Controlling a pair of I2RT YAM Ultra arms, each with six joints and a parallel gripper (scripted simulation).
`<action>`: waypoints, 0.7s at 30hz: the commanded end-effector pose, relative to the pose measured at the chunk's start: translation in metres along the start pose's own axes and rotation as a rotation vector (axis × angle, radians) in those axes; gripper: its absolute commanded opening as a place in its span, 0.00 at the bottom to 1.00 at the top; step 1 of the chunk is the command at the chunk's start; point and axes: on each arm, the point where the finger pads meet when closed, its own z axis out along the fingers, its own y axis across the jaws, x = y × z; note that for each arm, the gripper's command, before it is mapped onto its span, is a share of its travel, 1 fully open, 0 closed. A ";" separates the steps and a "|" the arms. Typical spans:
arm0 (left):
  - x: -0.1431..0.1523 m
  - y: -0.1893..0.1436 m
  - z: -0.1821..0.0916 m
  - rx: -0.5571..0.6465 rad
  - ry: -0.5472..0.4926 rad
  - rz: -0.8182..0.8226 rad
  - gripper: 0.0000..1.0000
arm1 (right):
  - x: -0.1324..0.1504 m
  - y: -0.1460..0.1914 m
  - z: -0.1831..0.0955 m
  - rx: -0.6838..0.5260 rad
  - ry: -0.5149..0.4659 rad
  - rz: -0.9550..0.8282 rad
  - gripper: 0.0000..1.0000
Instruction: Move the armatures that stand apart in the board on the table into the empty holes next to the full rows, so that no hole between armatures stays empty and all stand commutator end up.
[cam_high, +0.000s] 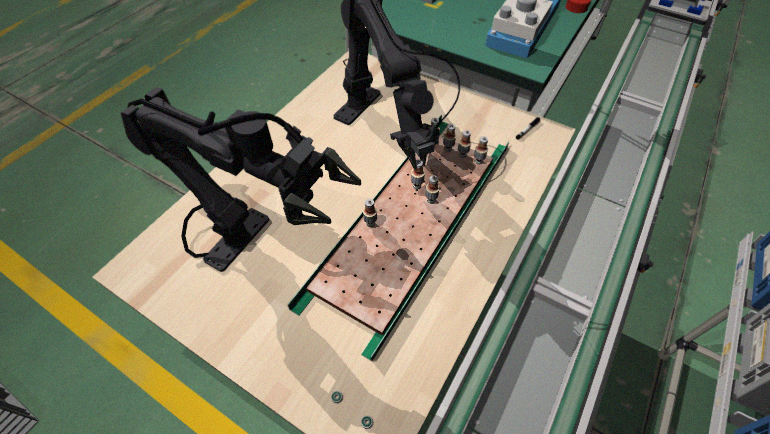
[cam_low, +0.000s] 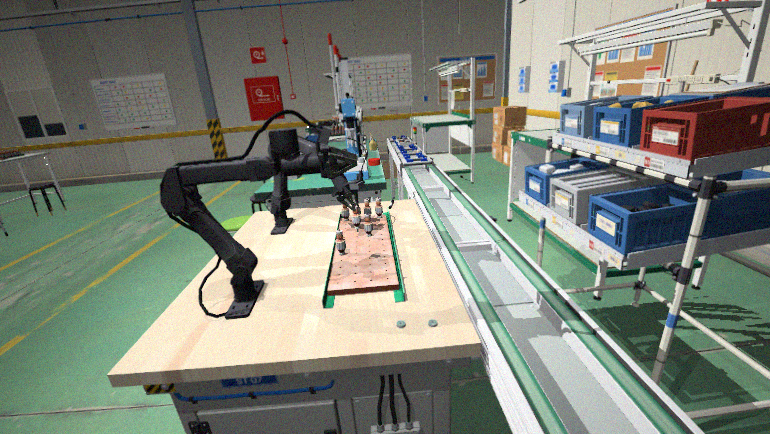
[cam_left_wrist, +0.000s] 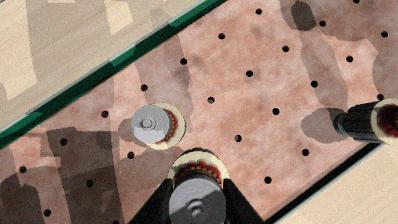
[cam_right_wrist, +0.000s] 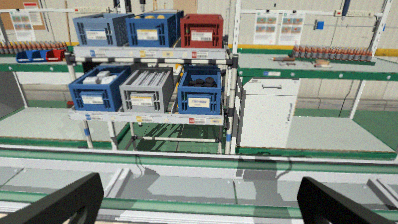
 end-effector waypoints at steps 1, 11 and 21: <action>-0.032 0.000 -0.024 -0.008 -0.117 0.004 0.24 | -0.025 -0.002 -0.008 0.012 -0.050 0.011 1.00; -0.032 0.000 -0.024 -0.008 -0.117 0.004 0.23 | -0.025 -0.002 -0.008 0.012 -0.050 0.011 1.00; -0.032 0.000 -0.024 -0.008 -0.117 0.004 0.01 | -0.025 -0.002 -0.008 0.012 -0.050 0.011 1.00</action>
